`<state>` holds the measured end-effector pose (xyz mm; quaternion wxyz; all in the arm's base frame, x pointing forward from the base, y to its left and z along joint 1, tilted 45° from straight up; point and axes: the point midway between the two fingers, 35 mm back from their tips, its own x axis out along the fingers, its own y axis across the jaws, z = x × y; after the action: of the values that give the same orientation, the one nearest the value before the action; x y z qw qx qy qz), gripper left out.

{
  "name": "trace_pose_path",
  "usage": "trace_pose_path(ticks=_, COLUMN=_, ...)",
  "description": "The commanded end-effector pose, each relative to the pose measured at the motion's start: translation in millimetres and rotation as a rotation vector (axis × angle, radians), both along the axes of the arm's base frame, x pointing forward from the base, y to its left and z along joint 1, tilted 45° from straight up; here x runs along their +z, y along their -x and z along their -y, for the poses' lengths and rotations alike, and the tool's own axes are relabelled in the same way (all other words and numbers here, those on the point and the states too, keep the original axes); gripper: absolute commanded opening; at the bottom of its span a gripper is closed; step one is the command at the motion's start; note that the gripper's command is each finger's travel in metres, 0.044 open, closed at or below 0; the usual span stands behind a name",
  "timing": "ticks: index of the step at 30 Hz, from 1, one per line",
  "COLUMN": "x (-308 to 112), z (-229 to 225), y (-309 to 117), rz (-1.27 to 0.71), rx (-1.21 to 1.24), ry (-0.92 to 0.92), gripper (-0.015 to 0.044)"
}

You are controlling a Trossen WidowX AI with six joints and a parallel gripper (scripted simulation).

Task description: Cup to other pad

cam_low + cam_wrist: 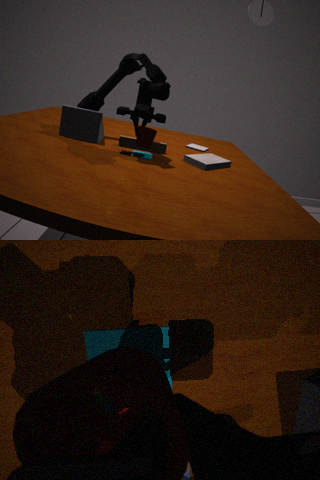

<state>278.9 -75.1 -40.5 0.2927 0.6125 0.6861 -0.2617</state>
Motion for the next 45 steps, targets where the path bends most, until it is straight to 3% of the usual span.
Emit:
trace_pose_path(ticks=1, x=-4.9, z=-6.9, y=2.4, rz=-0.008, rx=-0.003, ry=-0.009, gripper=0.0000)
trace_pose_path(ticks=34, x=-19.2, z=-19.8, y=3.5, rz=-0.001, rx=0.002, ry=-0.003, gripper=0.0000)
trace_pose_path(ticks=39, x=-19.2, z=-19.8, y=3.5, rz=-0.001, rx=0.002, ry=-0.003, gripper=0.0128)
trace_pose_path(ticks=45, x=-19.1, z=-19.6, y=3.5, rz=-0.001, rx=0.002, ry=-0.003, gripper=0.0128)
